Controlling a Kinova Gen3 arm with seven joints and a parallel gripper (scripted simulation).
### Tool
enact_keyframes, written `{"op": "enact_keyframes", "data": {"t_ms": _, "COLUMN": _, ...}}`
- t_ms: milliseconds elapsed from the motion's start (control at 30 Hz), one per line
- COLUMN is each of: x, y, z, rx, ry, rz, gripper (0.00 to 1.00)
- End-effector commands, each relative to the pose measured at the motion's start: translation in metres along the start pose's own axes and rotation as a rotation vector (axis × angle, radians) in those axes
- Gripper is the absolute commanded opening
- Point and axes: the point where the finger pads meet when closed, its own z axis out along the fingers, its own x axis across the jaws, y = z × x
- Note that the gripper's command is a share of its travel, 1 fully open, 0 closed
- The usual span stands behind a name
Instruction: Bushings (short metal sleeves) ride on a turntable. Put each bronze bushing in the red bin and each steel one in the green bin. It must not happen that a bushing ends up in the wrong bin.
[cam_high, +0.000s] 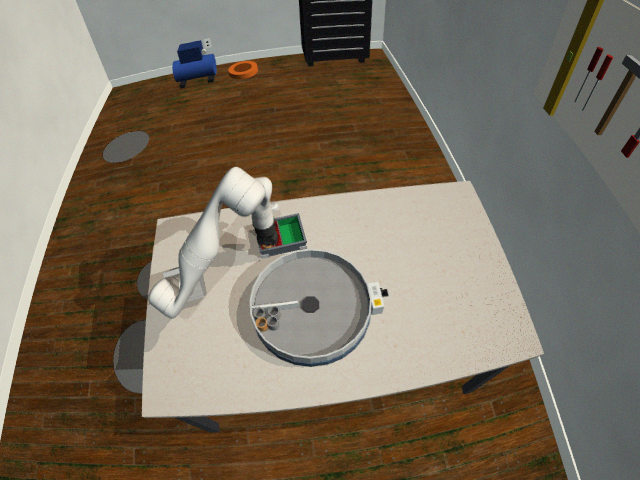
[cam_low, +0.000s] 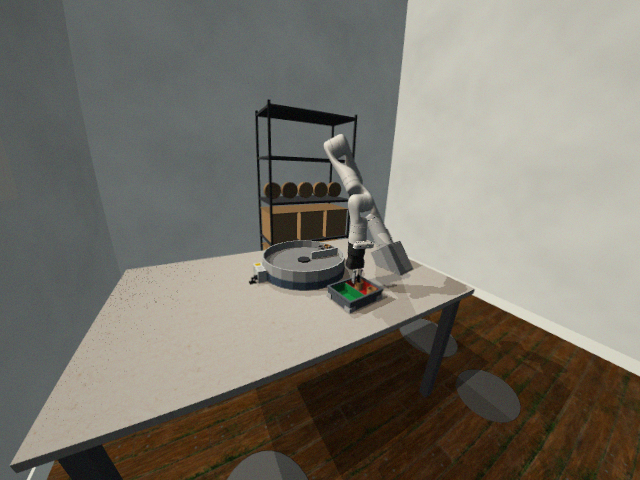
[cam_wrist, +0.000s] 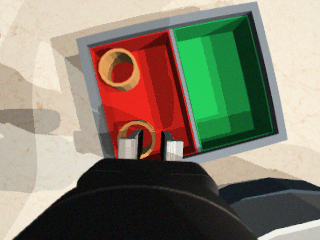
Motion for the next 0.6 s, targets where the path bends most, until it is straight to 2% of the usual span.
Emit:
{"op": "enact_keyframes", "data": {"t_ms": 0, "x": -0.0016, "y": -0.0012, "z": -0.0054, "rx": 0.001, "ry": -0.002, "rz": -0.001, "gripper": 0.47}}
{"op": "enact_keyframes", "data": {"t_ms": 567, "x": -0.0013, "y": -0.0013, "z": -0.0098, "rx": 0.001, "ry": -0.001, "rz": 0.0, "gripper": 0.47}}
